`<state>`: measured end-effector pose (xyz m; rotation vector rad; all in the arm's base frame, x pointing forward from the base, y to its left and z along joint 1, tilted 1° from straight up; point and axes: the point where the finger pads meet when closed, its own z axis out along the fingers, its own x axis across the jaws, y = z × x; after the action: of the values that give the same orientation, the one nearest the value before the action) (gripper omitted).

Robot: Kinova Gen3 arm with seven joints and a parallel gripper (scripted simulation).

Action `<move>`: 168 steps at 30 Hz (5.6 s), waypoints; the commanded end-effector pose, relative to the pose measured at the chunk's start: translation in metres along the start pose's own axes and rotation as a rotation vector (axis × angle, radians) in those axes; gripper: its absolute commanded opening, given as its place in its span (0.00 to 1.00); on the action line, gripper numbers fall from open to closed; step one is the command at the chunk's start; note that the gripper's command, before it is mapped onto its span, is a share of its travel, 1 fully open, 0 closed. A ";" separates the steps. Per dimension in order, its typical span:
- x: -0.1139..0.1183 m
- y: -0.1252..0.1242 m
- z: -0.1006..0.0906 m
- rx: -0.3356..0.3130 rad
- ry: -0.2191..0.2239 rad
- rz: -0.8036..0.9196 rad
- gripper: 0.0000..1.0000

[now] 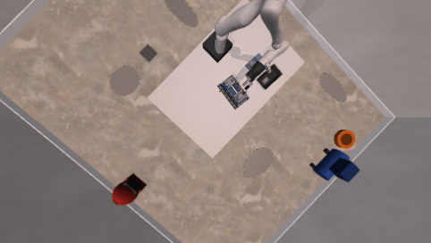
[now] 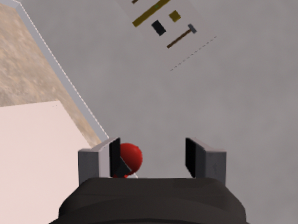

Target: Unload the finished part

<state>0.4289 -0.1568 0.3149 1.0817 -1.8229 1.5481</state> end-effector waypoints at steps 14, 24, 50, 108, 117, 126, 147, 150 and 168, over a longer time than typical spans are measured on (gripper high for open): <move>0.001 0.000 0.000 0.000 0.000 0.002 1.00; -0.005 0.010 0.007 -0.051 -0.016 0.013 1.00; -0.099 0.124 0.043 -0.758 -0.278 0.334 1.00; -0.154 0.120 0.032 -1.103 -0.433 0.649 1.00; -0.160 0.115 0.032 -1.139 -0.450 0.692 1.00; -0.164 0.110 0.031 -1.171 -0.466 0.731 1.00; -0.175 0.096 0.032 -1.245 -0.504 0.831 1.00; -0.175 0.096 0.032 -1.245 -0.504 0.831 1.00; -0.180 0.085 0.034 -1.287 -0.527 0.895 1.00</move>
<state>0.4597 -0.1405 0.1150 -0.0190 -3.1011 0.0344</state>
